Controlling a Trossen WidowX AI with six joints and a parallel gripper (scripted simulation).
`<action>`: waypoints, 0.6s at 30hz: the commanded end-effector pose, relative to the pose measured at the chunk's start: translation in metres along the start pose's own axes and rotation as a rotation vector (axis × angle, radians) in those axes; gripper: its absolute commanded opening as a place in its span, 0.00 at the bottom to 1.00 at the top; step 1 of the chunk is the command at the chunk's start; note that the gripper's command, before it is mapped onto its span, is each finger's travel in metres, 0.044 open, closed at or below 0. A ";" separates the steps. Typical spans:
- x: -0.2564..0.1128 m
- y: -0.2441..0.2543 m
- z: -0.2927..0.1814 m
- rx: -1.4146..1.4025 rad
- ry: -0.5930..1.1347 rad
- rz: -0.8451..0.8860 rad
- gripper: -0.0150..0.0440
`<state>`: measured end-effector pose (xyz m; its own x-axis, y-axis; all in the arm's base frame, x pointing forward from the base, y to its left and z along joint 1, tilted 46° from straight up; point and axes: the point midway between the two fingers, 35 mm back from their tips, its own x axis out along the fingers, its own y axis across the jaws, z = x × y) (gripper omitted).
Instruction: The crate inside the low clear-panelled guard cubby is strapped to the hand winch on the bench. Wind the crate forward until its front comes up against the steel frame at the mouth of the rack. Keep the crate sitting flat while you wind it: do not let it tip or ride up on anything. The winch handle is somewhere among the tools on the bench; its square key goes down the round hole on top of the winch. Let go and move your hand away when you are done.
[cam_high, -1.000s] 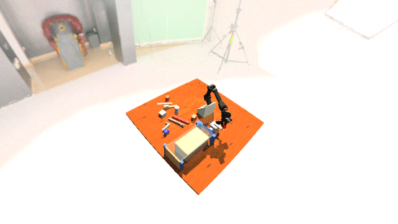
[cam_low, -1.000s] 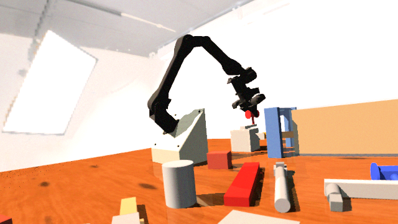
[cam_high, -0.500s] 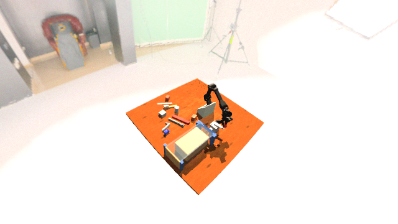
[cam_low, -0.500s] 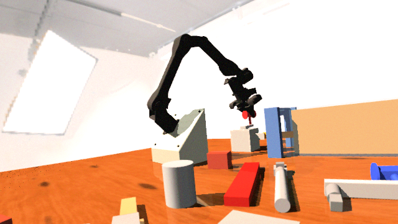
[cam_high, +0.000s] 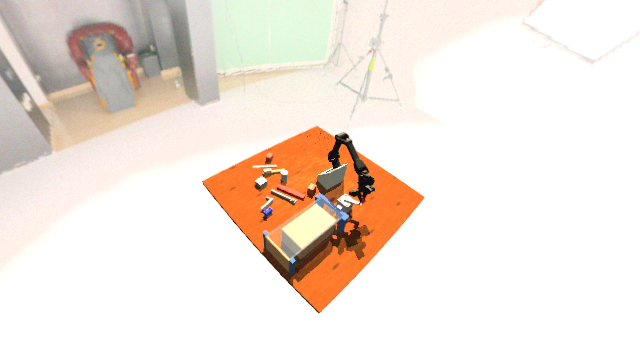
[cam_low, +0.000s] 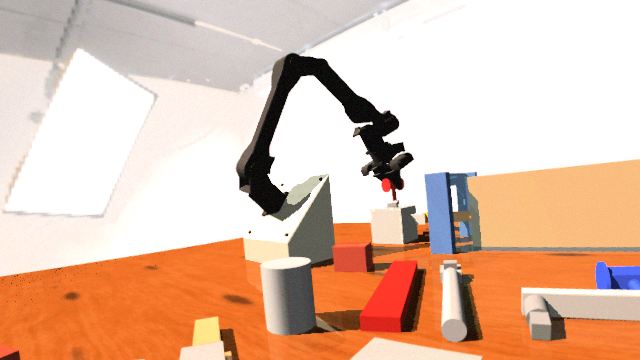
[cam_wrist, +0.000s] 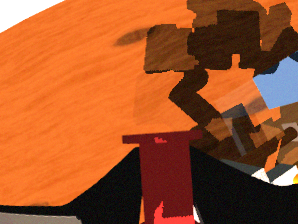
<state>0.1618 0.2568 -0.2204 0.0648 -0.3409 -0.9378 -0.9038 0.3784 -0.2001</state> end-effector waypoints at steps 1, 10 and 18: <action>-0.001 0.009 -0.011 -0.006 0.023 0.015 0.25; -0.005 0.015 -0.019 -0.007 0.023 0.015 0.25; -0.008 0.020 -0.027 -0.007 0.024 0.016 0.25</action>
<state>0.1445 0.2519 -0.2124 0.0642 -0.3358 -0.9397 -0.9033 0.3807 -0.1977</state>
